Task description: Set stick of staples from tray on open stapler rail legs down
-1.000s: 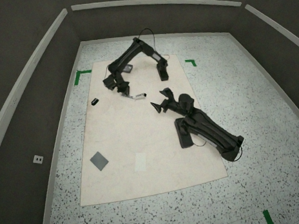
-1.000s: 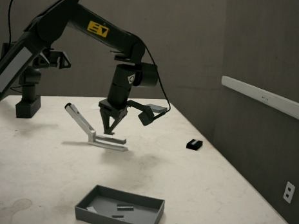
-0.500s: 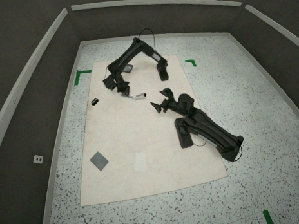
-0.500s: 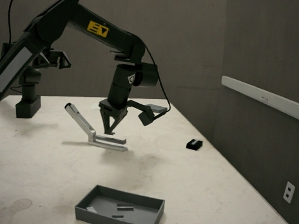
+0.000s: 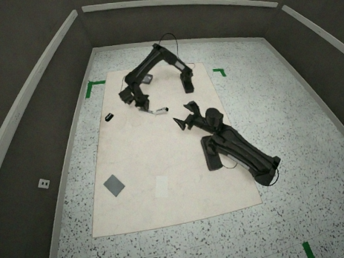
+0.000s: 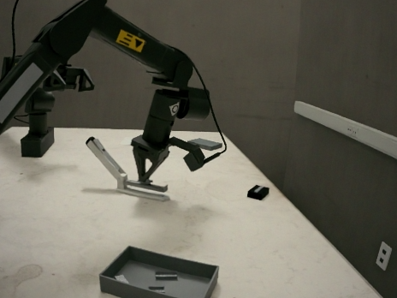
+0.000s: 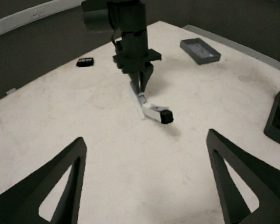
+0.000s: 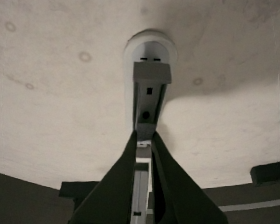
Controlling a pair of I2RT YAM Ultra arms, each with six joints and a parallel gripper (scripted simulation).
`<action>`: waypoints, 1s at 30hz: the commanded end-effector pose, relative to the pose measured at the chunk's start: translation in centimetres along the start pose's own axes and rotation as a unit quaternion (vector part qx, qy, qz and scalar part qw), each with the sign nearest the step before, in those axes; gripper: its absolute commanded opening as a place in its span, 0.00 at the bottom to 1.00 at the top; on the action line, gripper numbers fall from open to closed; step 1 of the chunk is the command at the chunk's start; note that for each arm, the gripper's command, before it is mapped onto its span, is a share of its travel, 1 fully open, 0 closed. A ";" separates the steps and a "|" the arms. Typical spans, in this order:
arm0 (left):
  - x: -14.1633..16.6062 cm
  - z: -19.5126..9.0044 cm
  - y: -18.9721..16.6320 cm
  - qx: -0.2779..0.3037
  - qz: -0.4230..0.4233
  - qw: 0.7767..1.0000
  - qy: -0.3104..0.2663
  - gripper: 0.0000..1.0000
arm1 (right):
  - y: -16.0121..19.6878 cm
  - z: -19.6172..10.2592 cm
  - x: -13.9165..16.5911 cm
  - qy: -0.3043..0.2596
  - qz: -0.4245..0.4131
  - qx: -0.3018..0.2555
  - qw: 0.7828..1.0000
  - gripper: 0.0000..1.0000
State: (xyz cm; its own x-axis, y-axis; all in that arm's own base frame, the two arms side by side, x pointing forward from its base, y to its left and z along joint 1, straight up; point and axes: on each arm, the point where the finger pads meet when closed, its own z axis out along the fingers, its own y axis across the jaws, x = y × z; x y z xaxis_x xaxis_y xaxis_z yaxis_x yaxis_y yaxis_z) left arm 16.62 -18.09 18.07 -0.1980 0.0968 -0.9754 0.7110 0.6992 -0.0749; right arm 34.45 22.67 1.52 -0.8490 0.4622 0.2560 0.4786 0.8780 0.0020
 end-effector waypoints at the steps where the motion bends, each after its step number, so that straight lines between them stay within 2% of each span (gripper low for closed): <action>1: 0.2 -0.2 0.2 -0.003 -0.001 1.000 0.003 1.00 | 0.0 0.7 -0.3 0.003 0.004 0.000 1.000 0.05; 18: 0.2 -0.2 0.2 -0.003 -0.001 1.000 0.003 1.00 | -0.3 2.0 -0.5 0.001 -0.001 0.007 1.000 0.05; 22: 0.2 -0.2 0.2 -0.003 -0.001 1.000 0.003 1.00 | 0.1 0.5 -0.2 0.003 0.001 0.011 1.000 0.05; 28: 0.2 -0.2 0.2 -0.003 -0.001 1.000 0.003 1.00 | 0.1 0.5 -0.2 0.003 0.001 0.011 1.000 0.05; 29: 0.2 -0.2 0.2 -0.003 -0.001 1.000 0.003 1.00 | 0.1 0.5 -0.2 0.003 0.001 0.011 1.000 0.17; 30: 0.2 -0.2 0.2 -0.003 -0.001 1.000 0.003 1.00 | 0.1 -0.1 -0.4 -0.001 -0.001 0.005 1.000 0.18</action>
State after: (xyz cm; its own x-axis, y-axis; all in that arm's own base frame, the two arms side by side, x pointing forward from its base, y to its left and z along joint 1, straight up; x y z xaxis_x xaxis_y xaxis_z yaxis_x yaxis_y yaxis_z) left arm 16.62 -18.09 18.07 -0.1980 0.0968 -0.9754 0.7110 0.6992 -0.0749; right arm 34.44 22.69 0.89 -0.8452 0.4640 0.2654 0.4790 0.8777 -0.0089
